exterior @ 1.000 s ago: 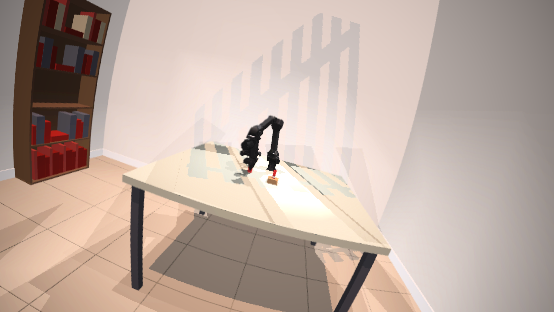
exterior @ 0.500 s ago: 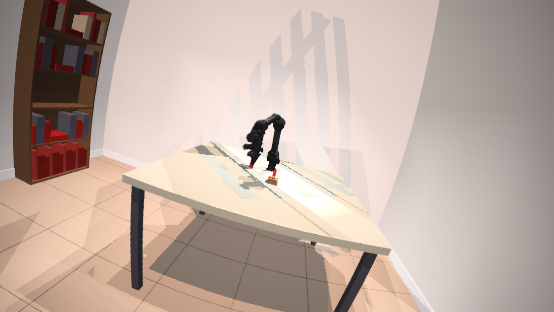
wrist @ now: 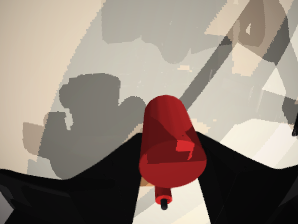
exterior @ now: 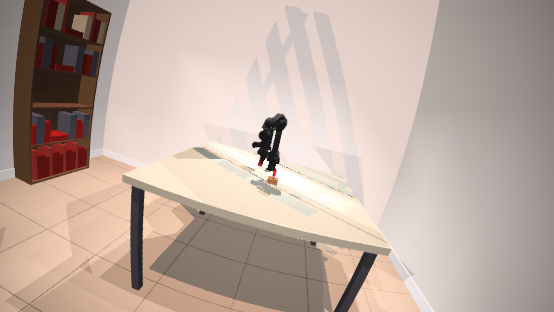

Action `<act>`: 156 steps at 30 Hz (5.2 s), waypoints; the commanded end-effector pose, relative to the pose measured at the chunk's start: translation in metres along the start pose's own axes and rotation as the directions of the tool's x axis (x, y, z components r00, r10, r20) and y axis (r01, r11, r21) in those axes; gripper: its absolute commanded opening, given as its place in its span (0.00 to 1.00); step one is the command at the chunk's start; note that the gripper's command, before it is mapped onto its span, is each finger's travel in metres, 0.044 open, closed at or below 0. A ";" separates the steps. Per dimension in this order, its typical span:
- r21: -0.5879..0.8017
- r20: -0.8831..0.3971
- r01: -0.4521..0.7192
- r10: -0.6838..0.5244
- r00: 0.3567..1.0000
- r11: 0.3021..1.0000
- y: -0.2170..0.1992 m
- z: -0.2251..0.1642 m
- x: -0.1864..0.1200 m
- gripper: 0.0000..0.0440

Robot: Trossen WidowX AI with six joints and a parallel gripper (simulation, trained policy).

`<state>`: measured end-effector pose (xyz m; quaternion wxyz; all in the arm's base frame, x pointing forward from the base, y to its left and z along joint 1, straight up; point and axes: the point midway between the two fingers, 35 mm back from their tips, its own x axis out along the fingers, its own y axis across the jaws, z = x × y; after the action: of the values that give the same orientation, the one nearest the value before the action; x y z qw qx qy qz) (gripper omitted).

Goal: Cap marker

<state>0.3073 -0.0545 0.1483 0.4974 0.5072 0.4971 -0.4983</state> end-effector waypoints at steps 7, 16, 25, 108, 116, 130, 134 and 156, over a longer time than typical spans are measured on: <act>-0.036 -0.016 -0.002 0.002 1.000 0.999 0.008 -0.043 -0.013 0.13; -0.074 -0.022 0.010 -0.012 1.000 0.997 0.006 -0.080 -0.020 0.09; -0.097 -0.020 0.029 -0.031 0.999 0.995 0.001 -0.101 -0.023 0.05; -0.242 0.013 0.131 -0.132 0.991 0.962 -0.005 -0.091 0.069 0.25; -0.247 0.015 0.130 -0.130 0.991 0.960 -0.004 -0.090 0.069 0.27; -0.257 0.017 0.128 -0.128 0.992 0.958 -0.004 -0.089 0.070 0.32; -0.265 0.019 0.126 -0.126 0.992 0.956 -0.004 -0.089 0.070 0.33; -0.299 -0.016 0.081 -0.090 0.996 0.951 -0.017 -0.093 0.057 1.00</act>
<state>0.2909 0.0374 0.0857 0.5314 0.4036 0.5999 -0.4413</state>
